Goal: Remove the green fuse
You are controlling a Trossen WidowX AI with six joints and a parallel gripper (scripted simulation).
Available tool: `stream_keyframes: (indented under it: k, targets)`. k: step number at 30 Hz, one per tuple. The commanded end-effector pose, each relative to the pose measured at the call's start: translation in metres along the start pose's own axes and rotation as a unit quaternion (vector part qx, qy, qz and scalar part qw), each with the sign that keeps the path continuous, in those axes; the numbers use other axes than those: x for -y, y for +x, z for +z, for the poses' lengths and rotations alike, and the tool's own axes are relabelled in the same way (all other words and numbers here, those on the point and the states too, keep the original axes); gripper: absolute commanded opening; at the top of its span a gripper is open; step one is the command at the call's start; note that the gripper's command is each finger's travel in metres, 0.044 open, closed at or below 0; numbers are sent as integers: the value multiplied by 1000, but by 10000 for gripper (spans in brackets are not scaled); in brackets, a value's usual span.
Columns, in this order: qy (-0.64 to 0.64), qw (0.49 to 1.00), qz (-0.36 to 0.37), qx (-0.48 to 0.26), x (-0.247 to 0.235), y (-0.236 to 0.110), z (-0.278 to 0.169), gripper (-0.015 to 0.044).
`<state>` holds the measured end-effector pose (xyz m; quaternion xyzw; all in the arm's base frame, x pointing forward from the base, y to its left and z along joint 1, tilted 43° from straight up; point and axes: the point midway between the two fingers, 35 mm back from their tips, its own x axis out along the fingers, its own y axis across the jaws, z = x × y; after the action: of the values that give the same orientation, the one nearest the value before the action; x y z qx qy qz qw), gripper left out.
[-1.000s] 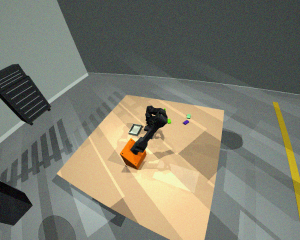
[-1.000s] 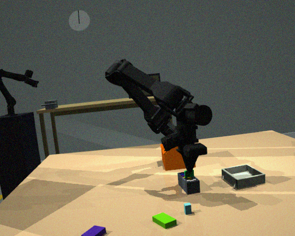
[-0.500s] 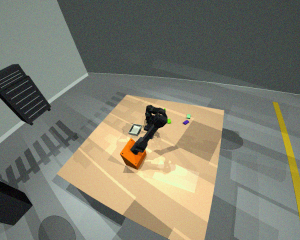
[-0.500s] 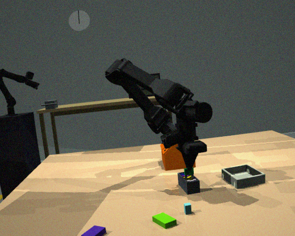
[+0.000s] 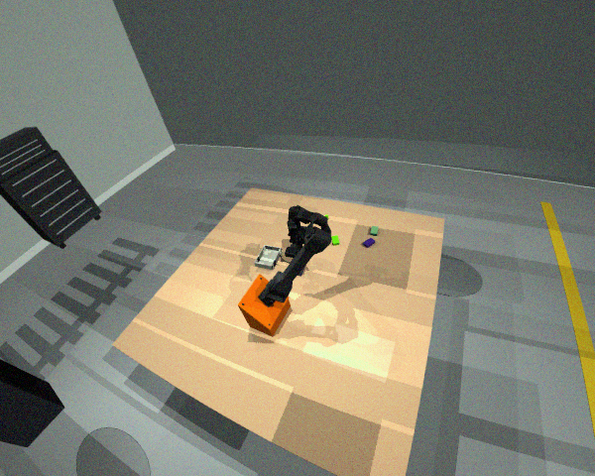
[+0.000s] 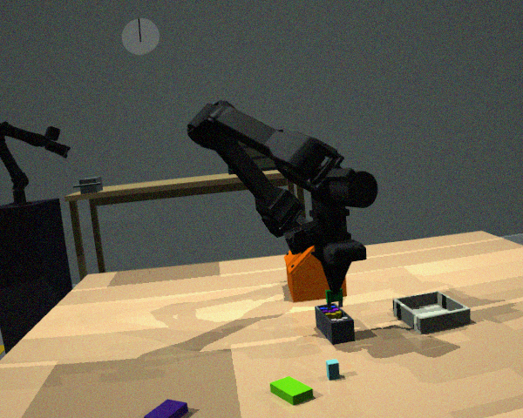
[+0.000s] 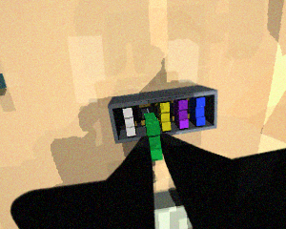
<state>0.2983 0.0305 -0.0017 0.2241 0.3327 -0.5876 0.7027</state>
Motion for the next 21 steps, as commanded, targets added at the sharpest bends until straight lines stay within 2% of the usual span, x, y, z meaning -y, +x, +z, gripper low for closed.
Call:
stream_keyframes:
  k: [1, 7, 21]
  targets:
    - [2, 1000, -1, -2, 0, -6, 0, 0]
    - [2, 1000, 0, -3, -1, -12, -4, 0]
    - [0, 1000, 2, -12, -15, -18, -86, 0]
